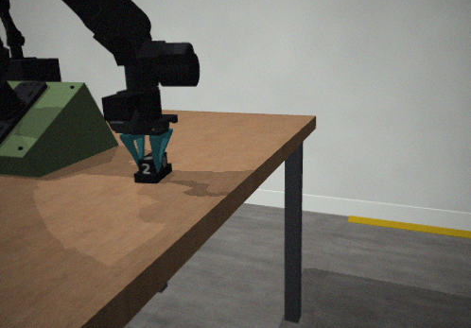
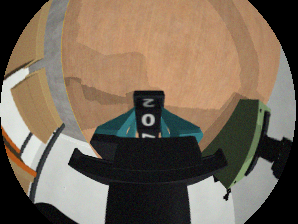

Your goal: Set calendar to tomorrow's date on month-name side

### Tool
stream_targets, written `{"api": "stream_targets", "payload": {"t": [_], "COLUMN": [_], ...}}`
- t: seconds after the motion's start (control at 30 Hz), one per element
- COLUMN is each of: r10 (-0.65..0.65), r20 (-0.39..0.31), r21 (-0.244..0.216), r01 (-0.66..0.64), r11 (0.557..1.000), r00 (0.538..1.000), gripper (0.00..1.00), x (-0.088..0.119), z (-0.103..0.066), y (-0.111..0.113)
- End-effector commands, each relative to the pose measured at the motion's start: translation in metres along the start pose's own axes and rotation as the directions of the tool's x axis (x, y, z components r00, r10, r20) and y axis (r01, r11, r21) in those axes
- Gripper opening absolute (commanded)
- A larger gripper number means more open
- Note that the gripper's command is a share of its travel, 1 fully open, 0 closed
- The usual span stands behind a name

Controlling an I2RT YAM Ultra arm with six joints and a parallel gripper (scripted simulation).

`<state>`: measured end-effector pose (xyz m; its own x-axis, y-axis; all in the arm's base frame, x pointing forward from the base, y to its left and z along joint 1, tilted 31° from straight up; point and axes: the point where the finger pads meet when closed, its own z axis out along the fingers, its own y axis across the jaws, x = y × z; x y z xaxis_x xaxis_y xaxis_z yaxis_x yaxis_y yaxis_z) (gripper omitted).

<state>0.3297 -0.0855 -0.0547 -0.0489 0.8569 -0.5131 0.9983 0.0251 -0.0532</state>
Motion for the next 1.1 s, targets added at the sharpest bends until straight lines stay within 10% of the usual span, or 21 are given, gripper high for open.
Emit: {"api": "stream_targets", "payload": {"t": [0.0,1.07], "r10": [0.0,0.0], "r20": [0.004,0.004], "r21": [-0.009,-0.009], "r01": [0.0,0.0], "r11": [1.0,1.0], "r00": [1.0,1.0], "gripper": [0.27,0.35], "x": [-0.0007,-0.0007], "z": [-0.0026,-0.0026], "y": [0.0021,0.0021]}}
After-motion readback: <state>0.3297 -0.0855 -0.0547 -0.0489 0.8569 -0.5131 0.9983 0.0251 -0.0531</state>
